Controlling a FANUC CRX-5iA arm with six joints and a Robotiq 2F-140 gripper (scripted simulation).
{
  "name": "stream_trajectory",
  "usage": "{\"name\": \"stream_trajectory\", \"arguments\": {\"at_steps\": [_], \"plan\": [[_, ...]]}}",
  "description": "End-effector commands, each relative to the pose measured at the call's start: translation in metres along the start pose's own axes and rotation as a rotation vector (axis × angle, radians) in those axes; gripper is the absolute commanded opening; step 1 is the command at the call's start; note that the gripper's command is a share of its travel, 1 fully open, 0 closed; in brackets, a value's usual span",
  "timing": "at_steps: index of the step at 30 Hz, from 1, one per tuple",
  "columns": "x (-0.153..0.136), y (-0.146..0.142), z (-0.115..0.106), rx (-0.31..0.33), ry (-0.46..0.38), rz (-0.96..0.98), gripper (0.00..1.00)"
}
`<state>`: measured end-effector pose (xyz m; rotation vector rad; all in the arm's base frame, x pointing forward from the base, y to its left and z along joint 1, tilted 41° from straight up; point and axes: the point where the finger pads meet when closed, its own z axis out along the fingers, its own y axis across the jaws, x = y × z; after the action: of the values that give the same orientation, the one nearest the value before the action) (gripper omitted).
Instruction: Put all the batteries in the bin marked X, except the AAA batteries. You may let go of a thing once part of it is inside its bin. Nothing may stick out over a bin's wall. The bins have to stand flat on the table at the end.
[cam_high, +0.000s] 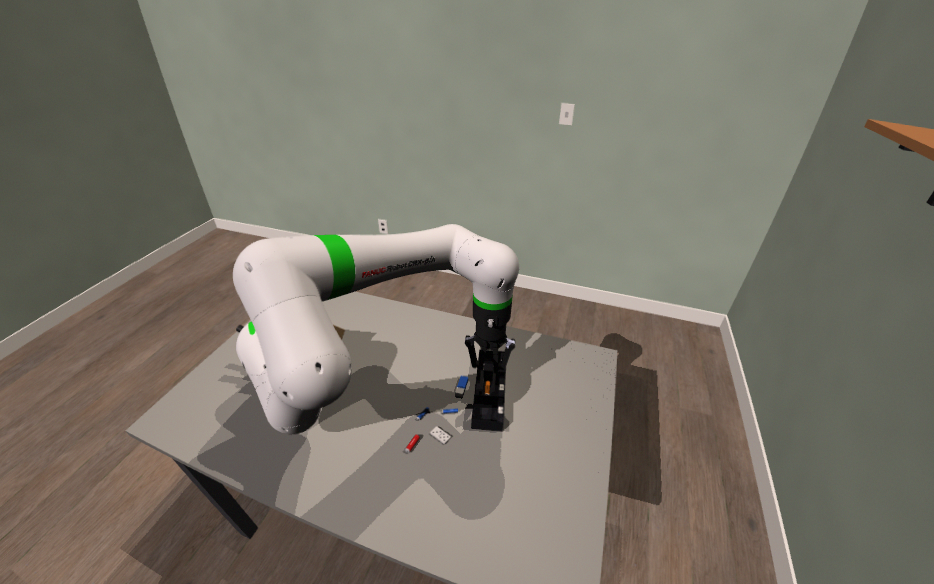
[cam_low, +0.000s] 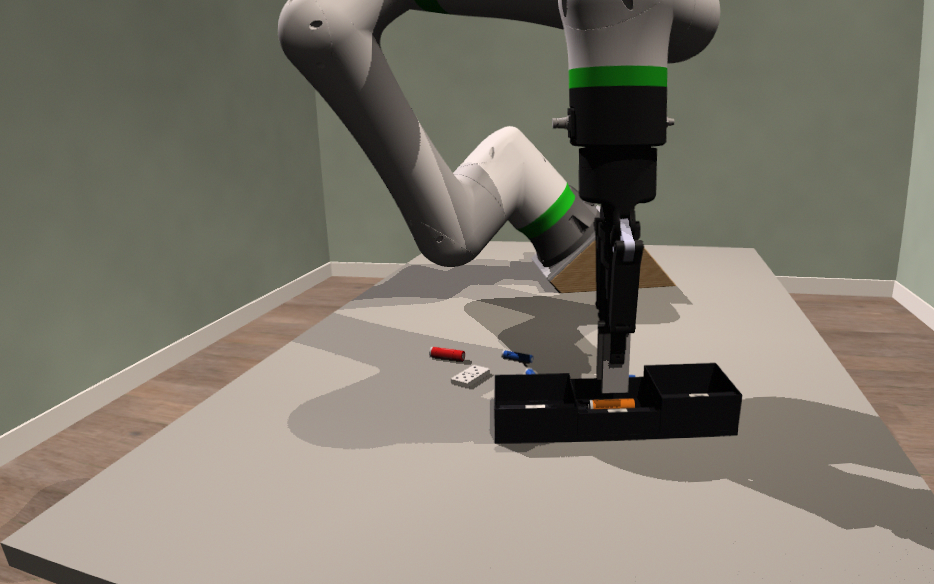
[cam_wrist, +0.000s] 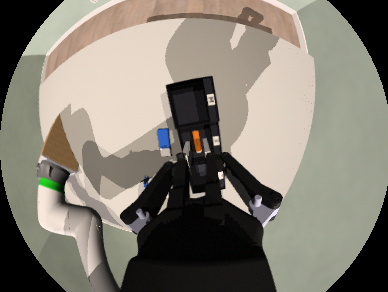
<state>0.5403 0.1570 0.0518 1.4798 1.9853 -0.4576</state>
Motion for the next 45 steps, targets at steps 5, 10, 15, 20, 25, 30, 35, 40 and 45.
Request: {"name": "stream_trajectory", "arguments": {"at_steps": [5,10,15,20,25,30,35,40,45], "plan": [[0.0,0.0,-0.014,0.0,0.0,0.0,0.17],[0.0,0.0,-0.029,0.0,0.0,0.0,0.17],[-0.006,-0.006,-0.029,0.0,0.0,0.05,0.17],[-0.03,-0.028,-0.03,0.0,0.0,0.193,0.17],[-0.055,-0.051,-0.031,0.0,0.0,0.368,0.17],[-0.086,-0.079,-0.032,0.0,0.0,0.373,0.17],[-0.116,-0.107,-0.033,0.0,0.0,0.373,0.17],[-0.135,-0.124,-0.034,0.0,0.0,0.373,0.17],[-0.165,-0.153,-0.035,0.0,0.0,0.373,0.17]]}}
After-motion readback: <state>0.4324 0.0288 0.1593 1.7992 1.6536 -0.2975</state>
